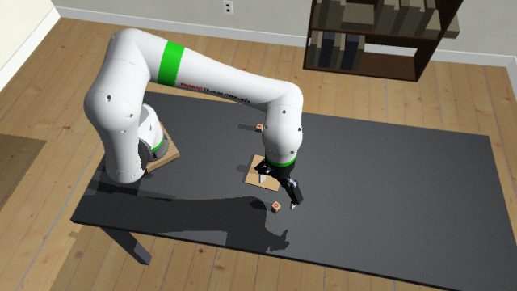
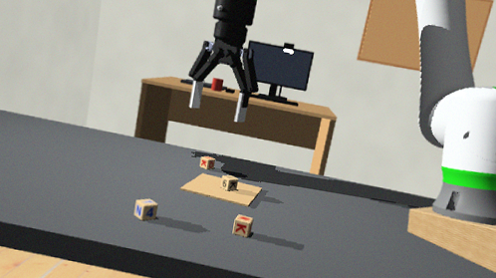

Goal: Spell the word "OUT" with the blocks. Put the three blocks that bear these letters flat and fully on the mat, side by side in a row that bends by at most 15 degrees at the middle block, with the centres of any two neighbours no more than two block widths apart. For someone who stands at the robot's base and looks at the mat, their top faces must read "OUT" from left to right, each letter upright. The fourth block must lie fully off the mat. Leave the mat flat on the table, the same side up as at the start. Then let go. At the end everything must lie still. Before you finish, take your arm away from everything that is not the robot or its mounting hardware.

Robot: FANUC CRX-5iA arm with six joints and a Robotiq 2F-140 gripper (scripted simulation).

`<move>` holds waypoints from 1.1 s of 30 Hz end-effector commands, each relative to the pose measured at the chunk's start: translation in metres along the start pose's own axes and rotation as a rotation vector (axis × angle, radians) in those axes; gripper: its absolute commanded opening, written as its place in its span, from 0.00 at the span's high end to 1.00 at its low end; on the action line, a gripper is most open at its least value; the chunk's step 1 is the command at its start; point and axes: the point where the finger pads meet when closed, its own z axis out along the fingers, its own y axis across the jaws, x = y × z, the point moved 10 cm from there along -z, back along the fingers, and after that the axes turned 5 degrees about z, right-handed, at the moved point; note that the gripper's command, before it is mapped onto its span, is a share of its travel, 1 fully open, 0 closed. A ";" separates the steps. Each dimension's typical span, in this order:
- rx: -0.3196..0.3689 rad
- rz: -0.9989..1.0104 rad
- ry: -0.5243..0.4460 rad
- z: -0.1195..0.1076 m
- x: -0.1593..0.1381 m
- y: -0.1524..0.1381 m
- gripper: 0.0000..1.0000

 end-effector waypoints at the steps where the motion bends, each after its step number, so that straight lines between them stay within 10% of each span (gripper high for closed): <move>1: 0.003 0.000 0.000 0.016 0.000 -0.001 0.00; 4: 0.004 0.000 -0.001 0.023 0.000 -0.002 0.00; 5: 0.004 0.000 -0.001 0.023 0.000 -0.002 0.63; 33: 0.004 0.000 -0.001 0.023 0.000 -0.002 0.63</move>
